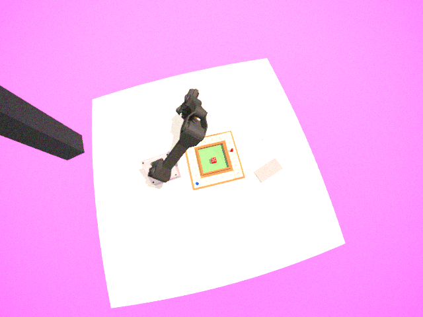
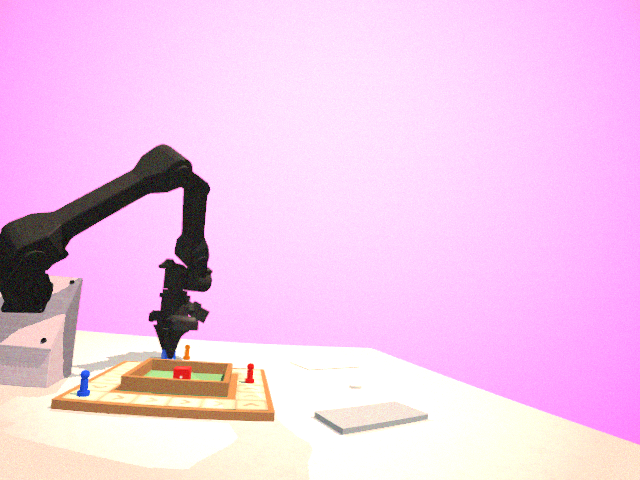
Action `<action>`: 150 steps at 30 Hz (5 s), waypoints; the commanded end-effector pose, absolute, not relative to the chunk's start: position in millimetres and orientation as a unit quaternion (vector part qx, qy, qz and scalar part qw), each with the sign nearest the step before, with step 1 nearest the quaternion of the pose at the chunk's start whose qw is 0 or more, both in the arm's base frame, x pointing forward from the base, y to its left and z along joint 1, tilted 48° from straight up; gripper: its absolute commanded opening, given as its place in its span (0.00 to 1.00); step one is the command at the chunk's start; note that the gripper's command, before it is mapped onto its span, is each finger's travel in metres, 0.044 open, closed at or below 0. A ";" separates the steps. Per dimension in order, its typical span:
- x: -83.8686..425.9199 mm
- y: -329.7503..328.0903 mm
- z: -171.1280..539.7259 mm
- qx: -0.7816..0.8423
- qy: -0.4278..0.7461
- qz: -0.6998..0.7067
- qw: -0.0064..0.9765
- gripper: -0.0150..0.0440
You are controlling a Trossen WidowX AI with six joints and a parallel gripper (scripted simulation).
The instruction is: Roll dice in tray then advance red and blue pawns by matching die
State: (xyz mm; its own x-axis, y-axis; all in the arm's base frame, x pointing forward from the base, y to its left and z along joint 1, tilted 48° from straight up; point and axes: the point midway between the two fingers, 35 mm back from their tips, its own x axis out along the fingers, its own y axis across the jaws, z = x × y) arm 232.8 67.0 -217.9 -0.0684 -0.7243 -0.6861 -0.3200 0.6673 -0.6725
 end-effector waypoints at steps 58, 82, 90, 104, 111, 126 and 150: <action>254.0 13.7 -29.3 -0.584 0.712 0.154 0.358 0.25; 230.5 -21.5 -22.9 -0.533 0.683 0.317 0.385 0.25; 228.0 -22.2 -26.0 -0.488 0.626 0.391 0.466 0.25; 231.5 -22.5 -16.2 -0.472 0.515 0.445 0.560 0.25; 283.8 -26.4 20.3 -0.473 0.514 0.445 0.561 0.25; 237.9 -18.9 18.4 -0.473 0.515 0.445 0.560 0.25; 239.4 -20.7 18.9 -0.475 0.516 0.445 0.557 0.39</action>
State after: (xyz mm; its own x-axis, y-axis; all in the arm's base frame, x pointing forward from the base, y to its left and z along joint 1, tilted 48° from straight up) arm 239.1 -20.7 18.8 0.0720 0.0063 -0.9974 -0.9857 0.1533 -0.0702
